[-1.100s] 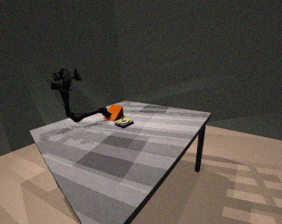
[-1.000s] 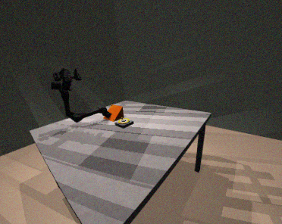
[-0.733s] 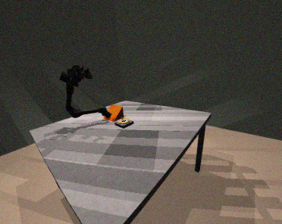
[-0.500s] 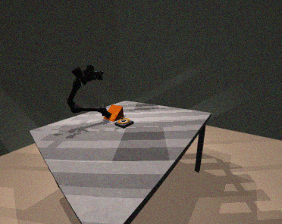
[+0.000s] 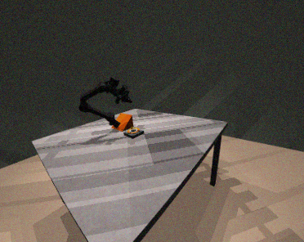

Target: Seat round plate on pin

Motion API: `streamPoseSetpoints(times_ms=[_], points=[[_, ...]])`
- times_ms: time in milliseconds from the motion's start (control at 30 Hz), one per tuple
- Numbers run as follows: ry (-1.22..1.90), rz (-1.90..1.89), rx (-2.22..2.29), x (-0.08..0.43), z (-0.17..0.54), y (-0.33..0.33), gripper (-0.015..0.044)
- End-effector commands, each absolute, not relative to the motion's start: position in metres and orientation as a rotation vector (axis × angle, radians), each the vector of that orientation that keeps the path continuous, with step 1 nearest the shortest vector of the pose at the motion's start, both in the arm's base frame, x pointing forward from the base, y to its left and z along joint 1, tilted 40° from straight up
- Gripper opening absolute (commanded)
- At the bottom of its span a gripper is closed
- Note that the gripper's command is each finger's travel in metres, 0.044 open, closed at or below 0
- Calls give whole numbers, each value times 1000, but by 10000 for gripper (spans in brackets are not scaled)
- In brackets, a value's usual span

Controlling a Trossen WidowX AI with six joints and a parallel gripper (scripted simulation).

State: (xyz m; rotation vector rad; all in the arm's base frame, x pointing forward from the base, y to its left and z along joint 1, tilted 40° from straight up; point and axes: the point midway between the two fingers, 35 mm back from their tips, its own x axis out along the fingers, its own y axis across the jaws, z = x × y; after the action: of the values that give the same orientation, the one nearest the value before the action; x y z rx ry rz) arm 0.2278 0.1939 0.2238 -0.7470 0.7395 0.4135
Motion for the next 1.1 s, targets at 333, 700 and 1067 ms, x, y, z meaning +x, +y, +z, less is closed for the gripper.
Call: streamPoseSetpoints(times_ms=[333, 700, 1067], points=[[1403, -368, -662, 202, 88, 93, 0], [1420, -410, -662, 200, 86, 88, 0], [1419, -410, -662, 205, 58, 64, 0]])
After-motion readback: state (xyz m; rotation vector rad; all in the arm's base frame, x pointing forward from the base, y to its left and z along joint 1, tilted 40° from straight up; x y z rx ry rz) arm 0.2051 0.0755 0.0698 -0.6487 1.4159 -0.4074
